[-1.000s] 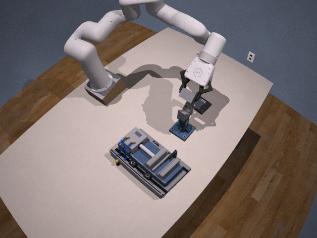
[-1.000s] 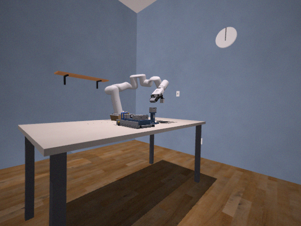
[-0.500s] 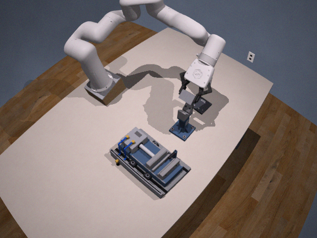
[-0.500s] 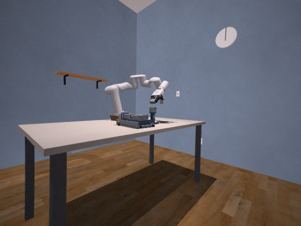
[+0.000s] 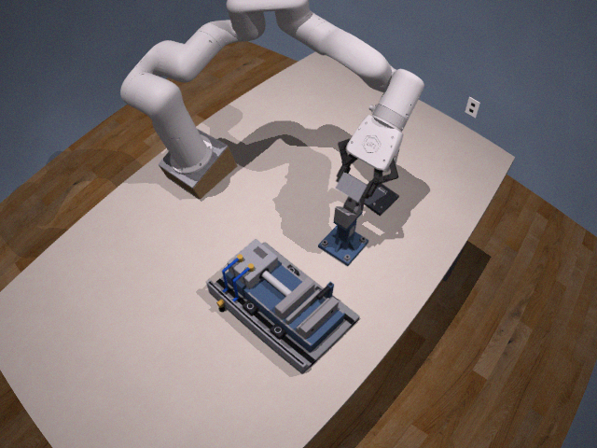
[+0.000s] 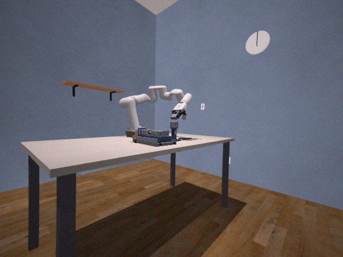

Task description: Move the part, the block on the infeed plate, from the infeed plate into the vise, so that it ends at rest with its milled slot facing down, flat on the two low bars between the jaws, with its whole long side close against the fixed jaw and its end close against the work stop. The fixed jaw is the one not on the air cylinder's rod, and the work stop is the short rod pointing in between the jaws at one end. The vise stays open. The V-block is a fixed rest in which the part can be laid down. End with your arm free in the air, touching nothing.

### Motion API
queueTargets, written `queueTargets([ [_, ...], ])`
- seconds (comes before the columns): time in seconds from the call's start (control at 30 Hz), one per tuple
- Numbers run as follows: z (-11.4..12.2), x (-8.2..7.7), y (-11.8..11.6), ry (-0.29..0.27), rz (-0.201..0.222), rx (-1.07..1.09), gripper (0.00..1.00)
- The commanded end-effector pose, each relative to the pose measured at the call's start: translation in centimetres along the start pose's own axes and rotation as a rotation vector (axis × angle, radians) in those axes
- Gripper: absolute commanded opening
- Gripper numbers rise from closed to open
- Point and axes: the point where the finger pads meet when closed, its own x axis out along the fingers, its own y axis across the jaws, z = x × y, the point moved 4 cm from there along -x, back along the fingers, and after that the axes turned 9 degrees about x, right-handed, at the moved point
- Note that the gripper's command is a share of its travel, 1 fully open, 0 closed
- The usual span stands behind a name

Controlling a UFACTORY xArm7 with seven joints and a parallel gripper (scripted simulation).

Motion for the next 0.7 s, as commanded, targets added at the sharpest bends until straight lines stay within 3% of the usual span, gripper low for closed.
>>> queueTargets([
  [0.0, -0.1, 0.0, 0.1, 0.002, 0.003, 0.002, 0.0],
  [0.67, -1.5, 1.5, -0.2, 0.002, 0.003, 0.002, 0.0],
])
